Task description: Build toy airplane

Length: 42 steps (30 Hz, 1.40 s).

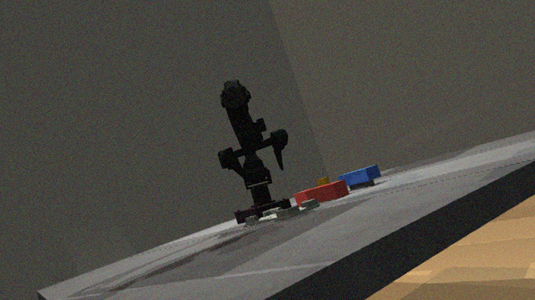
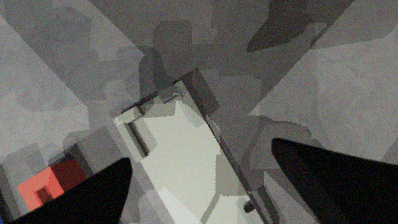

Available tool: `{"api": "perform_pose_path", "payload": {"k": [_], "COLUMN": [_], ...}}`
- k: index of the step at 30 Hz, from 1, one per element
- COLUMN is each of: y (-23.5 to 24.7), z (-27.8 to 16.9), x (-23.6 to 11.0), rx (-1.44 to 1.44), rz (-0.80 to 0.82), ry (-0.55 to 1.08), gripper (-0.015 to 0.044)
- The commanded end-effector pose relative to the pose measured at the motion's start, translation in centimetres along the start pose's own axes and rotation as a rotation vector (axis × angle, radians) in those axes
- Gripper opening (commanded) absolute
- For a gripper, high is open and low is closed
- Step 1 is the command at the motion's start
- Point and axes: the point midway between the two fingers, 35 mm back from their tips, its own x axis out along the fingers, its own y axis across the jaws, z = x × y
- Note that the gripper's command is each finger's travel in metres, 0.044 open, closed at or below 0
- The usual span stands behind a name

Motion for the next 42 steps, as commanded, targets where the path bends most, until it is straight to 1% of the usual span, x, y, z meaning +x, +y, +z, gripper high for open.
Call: {"api": "perform_pose_path", "payload": {"k": [1, 7, 11, 14, 19, 23, 26, 42], "y": [4.2, 11.6, 14.7, 14.8, 14.6, 14.6, 14.5, 14.5], "z": [-1.2, -5.3, -8.0, -8.2, -9.9, -10.0, -10.4, -11.0], "x": [-0.4, -2.0, -3.5, -3.4, 1.2, 1.5, 2.7, 4.8], "rx": [-0.092, -0.3, -0.424, -0.43, -0.43, -0.43, -0.43, -0.43], "rz": [0.021, 0.04, 0.029, 0.029, 0.029, 0.029, 0.029, 0.029], "ry": [0.086, 0.255, 0.338, 0.342, 0.342, 0.342, 0.342, 0.342], "gripper": [0.044, 0.044, 0.044, 0.044, 0.044, 0.044, 0.044, 0.044]}}
